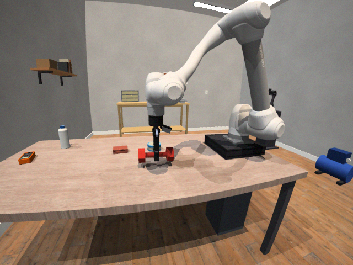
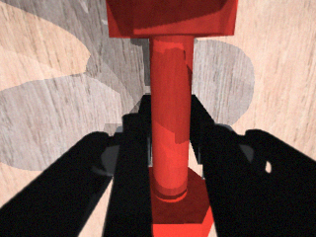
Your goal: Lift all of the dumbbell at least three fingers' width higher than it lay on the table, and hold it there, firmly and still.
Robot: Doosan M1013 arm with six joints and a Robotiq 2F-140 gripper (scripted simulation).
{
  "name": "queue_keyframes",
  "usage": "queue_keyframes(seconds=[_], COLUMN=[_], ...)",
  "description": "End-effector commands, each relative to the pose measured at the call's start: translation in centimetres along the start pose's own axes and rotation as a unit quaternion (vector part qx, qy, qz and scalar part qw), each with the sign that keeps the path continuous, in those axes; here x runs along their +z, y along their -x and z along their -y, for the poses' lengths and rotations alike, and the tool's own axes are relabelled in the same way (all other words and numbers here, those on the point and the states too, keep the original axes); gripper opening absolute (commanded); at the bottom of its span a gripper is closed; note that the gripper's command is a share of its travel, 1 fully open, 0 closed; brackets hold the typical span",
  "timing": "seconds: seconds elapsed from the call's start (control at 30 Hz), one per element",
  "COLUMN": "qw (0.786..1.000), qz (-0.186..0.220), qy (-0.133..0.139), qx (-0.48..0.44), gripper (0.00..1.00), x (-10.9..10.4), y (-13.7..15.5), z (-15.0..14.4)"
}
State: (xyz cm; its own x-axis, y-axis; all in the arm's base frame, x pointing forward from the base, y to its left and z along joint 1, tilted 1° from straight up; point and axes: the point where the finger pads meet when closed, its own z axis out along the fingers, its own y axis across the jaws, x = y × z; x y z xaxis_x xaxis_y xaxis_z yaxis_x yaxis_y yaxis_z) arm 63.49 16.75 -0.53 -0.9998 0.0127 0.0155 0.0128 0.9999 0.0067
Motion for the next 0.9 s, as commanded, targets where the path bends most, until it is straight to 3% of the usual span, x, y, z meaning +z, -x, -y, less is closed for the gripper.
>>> queue_keyframes(seconds=[0.0,0.87], qw=[1.000,1.000], qz=[0.001,0.001], qy=[0.000,0.000], qx=[0.000,0.000], gripper=[0.10,0.10], x=[-1.4,-7.7], y=[0.1,0.1], z=[0.0,0.0])
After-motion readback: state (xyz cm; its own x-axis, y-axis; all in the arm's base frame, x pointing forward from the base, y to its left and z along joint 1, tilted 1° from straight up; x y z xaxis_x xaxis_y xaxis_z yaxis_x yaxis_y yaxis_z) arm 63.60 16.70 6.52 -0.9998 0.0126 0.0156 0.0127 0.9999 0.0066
